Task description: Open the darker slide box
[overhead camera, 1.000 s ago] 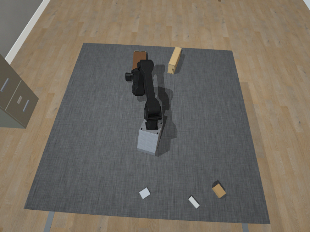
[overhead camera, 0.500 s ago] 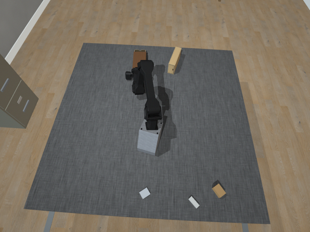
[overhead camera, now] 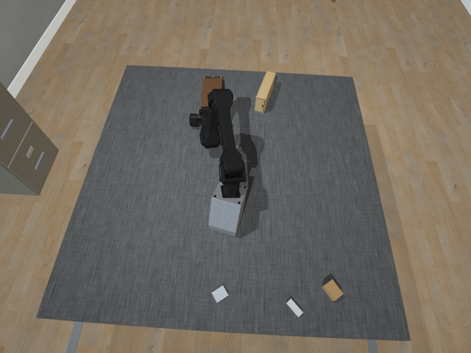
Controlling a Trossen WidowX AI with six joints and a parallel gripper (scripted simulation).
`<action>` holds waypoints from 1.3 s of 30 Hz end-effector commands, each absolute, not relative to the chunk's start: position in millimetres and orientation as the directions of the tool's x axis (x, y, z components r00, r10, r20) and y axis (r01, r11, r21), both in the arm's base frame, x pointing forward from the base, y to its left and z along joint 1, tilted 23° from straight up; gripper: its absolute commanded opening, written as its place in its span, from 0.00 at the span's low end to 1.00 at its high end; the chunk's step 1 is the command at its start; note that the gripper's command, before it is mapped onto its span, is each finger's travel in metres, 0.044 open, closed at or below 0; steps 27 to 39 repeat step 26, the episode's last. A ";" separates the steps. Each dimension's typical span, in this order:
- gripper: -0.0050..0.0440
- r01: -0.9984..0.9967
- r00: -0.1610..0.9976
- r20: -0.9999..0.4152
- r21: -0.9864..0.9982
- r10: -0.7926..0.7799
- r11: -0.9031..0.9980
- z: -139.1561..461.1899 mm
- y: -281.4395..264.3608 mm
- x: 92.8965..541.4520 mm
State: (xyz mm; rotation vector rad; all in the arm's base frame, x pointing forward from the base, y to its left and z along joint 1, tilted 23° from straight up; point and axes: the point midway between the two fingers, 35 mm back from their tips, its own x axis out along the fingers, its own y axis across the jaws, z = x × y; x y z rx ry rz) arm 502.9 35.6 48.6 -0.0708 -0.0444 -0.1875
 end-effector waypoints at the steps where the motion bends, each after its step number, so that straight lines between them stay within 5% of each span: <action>1: 0.00 0.195 0.978 0.087 -0.056 -0.190 0.979 70.0 37.3 499.3; 18: 0.00 0.145 0.982 -0.104 -0.100 -0.155 0.984 88.2 43.5 452.9; 39: 0.00 0.147 0.982 -0.106 -0.103 -0.158 0.984 88.4 42.1 452.3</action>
